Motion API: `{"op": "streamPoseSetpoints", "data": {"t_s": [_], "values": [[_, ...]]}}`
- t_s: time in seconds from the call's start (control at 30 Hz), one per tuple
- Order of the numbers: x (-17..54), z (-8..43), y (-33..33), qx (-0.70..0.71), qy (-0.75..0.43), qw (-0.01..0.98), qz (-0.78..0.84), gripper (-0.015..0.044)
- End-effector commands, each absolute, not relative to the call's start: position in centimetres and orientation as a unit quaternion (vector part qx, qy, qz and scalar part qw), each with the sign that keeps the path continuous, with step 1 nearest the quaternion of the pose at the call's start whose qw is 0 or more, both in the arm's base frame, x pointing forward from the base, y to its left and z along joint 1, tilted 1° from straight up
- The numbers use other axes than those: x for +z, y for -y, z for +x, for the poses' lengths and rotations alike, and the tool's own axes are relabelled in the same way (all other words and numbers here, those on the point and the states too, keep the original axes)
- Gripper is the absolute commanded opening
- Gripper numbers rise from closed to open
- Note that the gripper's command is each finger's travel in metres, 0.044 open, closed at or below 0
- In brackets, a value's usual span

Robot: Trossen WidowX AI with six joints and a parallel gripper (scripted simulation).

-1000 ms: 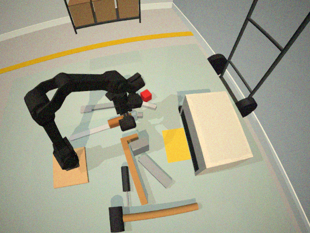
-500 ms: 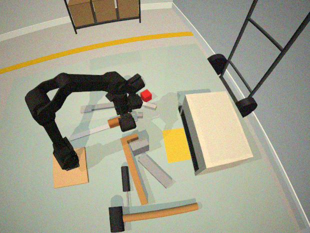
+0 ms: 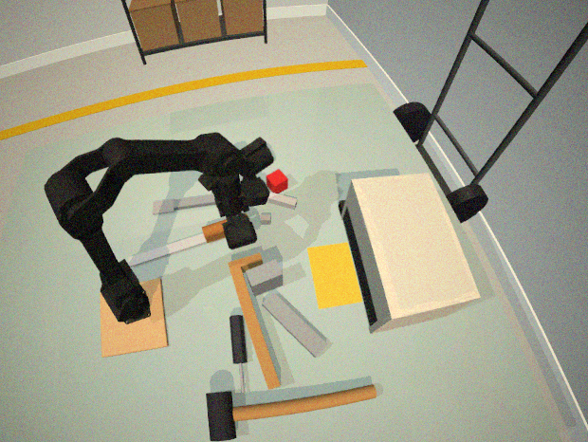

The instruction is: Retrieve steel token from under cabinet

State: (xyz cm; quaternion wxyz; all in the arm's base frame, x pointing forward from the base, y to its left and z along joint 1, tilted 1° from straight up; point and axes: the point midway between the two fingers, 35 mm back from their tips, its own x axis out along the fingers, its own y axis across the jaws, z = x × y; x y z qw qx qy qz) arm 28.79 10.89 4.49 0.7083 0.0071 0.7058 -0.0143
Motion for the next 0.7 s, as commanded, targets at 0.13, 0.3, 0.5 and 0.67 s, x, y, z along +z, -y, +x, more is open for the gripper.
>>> {"op": "streamPoseSetpoints", "data": {"t_s": [0.13, 0.3, 0.5, 0.67], "values": [[6.5, 28.6, -10.9, -0.013, -0.701, 0.713, 0.007, 0.0000], [7.5, 28.5, -10.9, -0.013, -0.701, 0.713, 0.007, 0.0000], [8.7, 28.3, -10.8, -0.013, -0.701, 0.713, 0.007, 0.0000], [9.7, 28.1, -10.8, -0.013, -0.702, 0.713, 0.007, 0.0000]]}}
